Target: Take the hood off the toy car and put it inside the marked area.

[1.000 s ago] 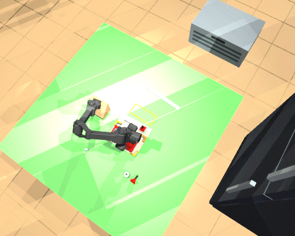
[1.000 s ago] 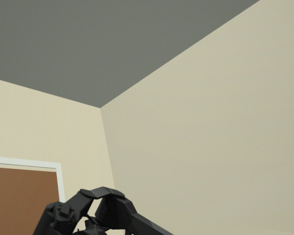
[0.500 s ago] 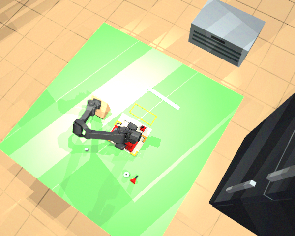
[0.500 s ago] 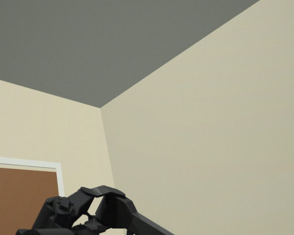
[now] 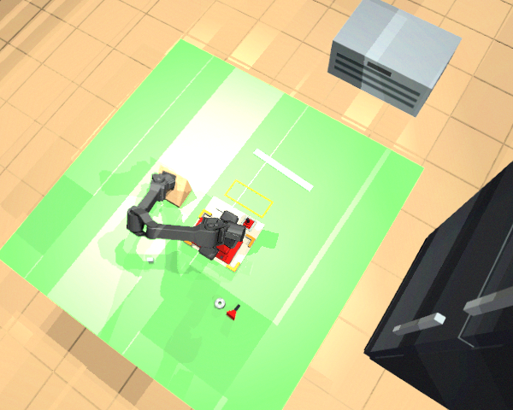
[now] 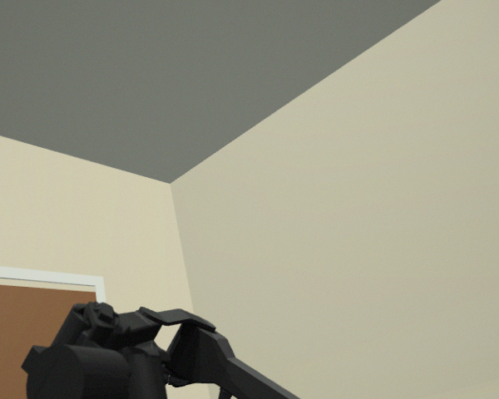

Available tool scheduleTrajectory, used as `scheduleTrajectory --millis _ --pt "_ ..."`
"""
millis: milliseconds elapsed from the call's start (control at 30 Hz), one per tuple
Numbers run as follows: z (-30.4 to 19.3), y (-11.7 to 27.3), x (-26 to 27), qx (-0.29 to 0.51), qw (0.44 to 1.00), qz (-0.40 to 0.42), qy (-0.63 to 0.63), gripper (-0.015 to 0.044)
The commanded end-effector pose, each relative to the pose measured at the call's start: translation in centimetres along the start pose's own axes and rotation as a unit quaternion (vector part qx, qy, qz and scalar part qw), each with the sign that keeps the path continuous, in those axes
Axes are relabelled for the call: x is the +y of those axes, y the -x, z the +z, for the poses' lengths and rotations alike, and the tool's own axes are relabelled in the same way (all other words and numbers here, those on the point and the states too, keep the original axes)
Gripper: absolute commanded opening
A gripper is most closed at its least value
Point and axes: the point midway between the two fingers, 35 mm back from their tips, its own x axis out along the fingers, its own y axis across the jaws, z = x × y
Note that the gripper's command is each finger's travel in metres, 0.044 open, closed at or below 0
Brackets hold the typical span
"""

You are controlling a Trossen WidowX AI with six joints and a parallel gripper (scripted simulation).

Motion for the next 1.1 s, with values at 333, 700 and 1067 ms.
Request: scheduleTrajectory --millis 333,700,1067 --pt "0.6 1.2 2.7 -0.003 1.000 0.006 0.000 0.0000" --pt "1.0 1.6 7.3 -0.005 1.000 0.013 -0.001 0.0000" --pt "0.8 2.0 12.1 -0.006 1.000 0.016 0.000 0.0000"
